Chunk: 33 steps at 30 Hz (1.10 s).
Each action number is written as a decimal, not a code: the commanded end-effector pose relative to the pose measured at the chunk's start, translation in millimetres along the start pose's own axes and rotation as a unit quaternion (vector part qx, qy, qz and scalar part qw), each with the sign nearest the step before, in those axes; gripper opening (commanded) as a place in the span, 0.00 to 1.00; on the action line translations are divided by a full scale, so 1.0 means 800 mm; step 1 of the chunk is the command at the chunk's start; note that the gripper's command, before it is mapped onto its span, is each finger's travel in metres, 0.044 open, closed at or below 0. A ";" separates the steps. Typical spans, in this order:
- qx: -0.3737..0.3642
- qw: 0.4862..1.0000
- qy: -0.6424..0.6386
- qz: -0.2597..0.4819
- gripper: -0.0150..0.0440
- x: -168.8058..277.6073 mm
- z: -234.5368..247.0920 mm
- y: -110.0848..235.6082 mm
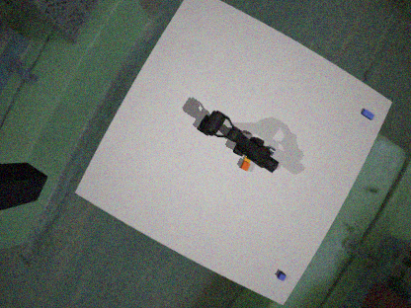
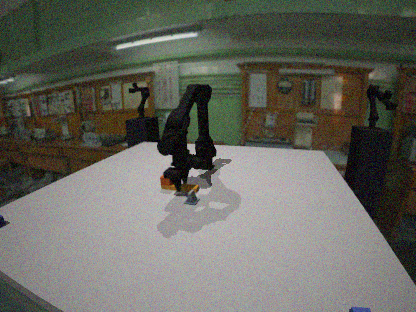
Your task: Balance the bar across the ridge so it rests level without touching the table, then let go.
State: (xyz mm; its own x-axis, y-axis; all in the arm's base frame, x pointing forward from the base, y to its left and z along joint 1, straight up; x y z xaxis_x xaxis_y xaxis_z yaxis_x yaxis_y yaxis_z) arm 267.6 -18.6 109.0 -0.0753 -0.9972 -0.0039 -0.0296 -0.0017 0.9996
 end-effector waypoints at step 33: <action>-0.001 1.000 0.001 0.000 0.25 0.000 -0.004 0.025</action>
State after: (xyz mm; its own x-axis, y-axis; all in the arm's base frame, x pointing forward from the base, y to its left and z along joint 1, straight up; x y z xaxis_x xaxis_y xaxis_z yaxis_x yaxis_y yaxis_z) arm 267.8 -18.6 119.0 -0.0753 -0.9972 -0.0038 -0.0122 -0.0029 0.9999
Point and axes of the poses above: the point midway between the two fingers, 35 mm back from their tips, its own y axis back along the fingers, its own z axis across the jaws, x = y × z, the point moved 6 cm from there along y, back along the fingers, and after that the axes turned 7 degrees about -y, right-handed, at the moved point
